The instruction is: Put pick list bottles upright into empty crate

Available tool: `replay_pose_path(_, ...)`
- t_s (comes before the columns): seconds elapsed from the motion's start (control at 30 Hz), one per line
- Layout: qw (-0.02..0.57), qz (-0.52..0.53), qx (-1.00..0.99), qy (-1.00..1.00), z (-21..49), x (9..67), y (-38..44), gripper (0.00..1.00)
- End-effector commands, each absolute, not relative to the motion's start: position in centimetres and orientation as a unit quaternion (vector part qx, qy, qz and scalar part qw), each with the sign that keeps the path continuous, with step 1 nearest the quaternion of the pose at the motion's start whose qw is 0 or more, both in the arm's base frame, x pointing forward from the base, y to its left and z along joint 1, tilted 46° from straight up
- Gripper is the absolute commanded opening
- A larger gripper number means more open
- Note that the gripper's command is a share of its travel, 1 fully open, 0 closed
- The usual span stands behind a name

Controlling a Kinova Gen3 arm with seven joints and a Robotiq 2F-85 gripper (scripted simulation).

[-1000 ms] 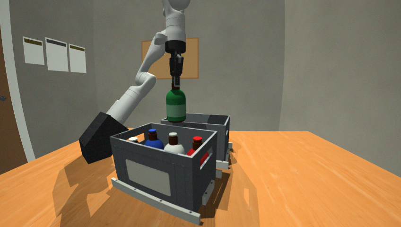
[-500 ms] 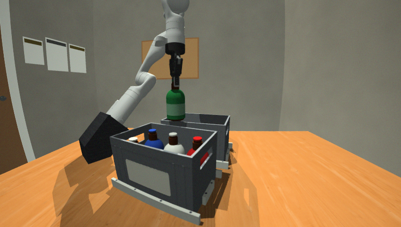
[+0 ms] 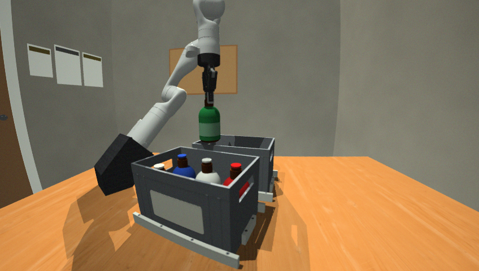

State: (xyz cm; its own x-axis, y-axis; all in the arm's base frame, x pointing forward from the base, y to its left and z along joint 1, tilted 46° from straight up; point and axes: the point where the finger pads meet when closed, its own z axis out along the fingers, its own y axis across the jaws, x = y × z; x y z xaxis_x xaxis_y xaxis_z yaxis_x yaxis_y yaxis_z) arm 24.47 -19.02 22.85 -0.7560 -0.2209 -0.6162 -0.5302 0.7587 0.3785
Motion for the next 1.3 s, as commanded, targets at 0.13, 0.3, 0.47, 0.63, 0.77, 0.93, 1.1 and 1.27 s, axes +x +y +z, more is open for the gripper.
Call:
replay_pose_path(0.13, 0.282, 0.273, -0.211, 0.895, 23.9, 23.8, -17.9, 0.1)
replay_pose_path(0.3, 0.282, 0.273, -0.211, 0.895, 24.3, 23.5, -17.4, 0.1)
replay_pose_path(0.47, 0.282, 0.273, -0.211, 0.895, 24.8, 23.1, -16.5, 0.1)
replay_pose_path(0.63, 0.28, 0.267, -0.21, 0.898, 24.6, 23.1, -17.0, 0.1)
replay_pose_path(0.77, 0.279, 0.267, -0.209, 0.898, 24.6, 23.2, -17.1, 0.1)
replay_pose_path(0.93, 0.278, 0.268, -0.208, 0.898, 24.5, 23.2, -17.1, 0.1)
replay_pose_path(1.1, 0.278, 0.269, -0.208, 0.899, 24.4, 23.3, -17.2, 0.1)
replay_pose_path(1.27, 0.279, 0.27, -0.209, 0.897, 24.5, 23.3, -17.0, 0.1)
